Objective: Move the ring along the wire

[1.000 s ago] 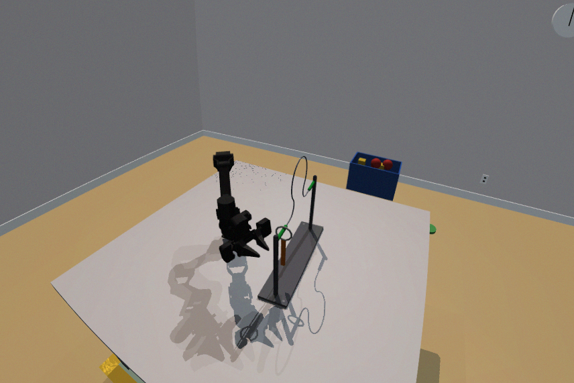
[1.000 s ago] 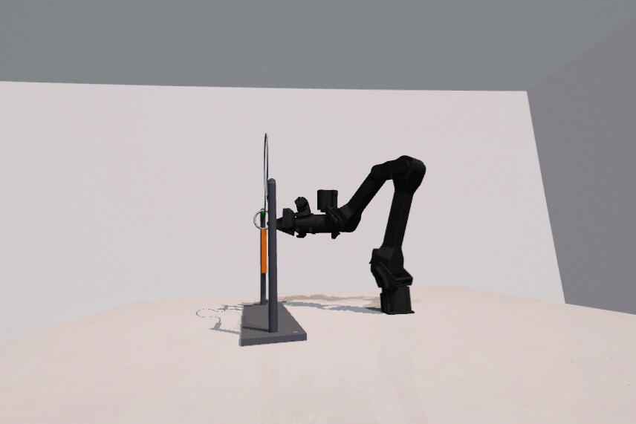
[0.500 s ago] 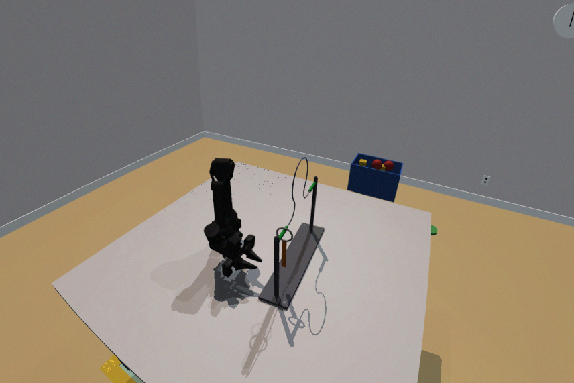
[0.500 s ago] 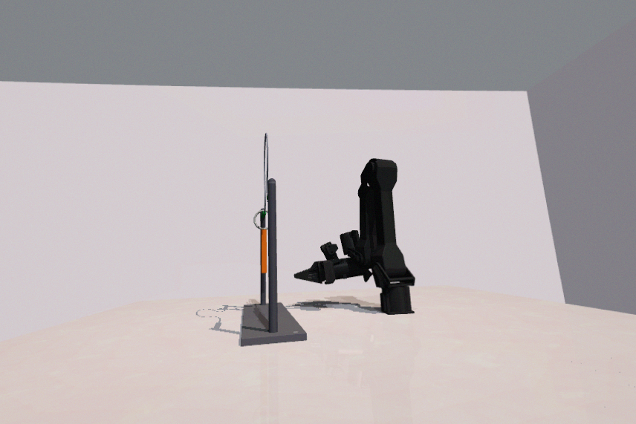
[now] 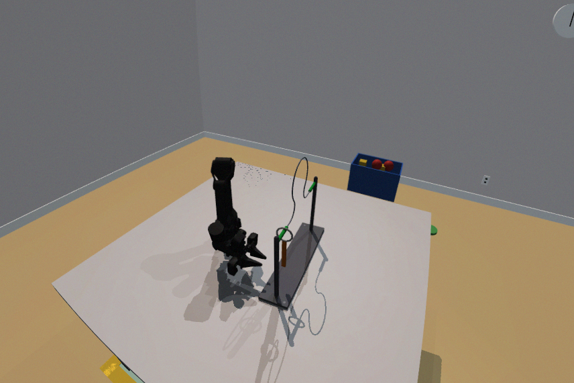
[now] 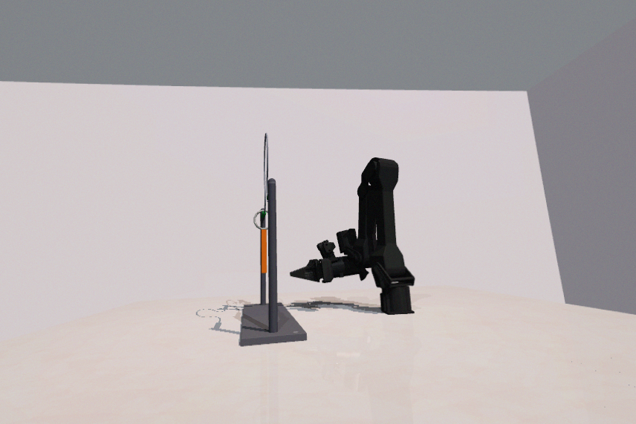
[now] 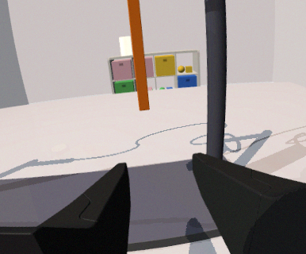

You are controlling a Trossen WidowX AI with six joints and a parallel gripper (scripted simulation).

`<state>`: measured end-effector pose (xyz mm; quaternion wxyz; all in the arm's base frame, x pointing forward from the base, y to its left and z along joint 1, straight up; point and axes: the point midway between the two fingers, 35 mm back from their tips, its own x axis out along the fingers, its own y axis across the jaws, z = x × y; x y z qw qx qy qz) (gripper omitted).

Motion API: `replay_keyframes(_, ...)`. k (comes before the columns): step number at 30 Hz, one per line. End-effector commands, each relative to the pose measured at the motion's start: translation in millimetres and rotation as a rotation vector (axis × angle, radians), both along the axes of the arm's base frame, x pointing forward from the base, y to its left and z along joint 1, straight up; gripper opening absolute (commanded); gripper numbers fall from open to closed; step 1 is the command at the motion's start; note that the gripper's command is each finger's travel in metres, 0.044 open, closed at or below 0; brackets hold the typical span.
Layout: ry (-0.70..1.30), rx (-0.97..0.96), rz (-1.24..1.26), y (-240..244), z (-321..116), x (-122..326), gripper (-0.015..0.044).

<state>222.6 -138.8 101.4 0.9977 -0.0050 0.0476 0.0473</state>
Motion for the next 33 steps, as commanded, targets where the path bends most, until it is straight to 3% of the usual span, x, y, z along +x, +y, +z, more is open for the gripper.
replay_keyframes(1, -0.006, -0.009, -0.003, -0.1, 17.5, 16.9, 0.016)
replay_keyframes(6, -0.017, -0.006, -0.004, 4.6, 35.5, 32.2, 0.016)
replay_keyframes(33, -0.016, -0.007, -0.004, 5.0, 34.4, 65.6, 0.016)
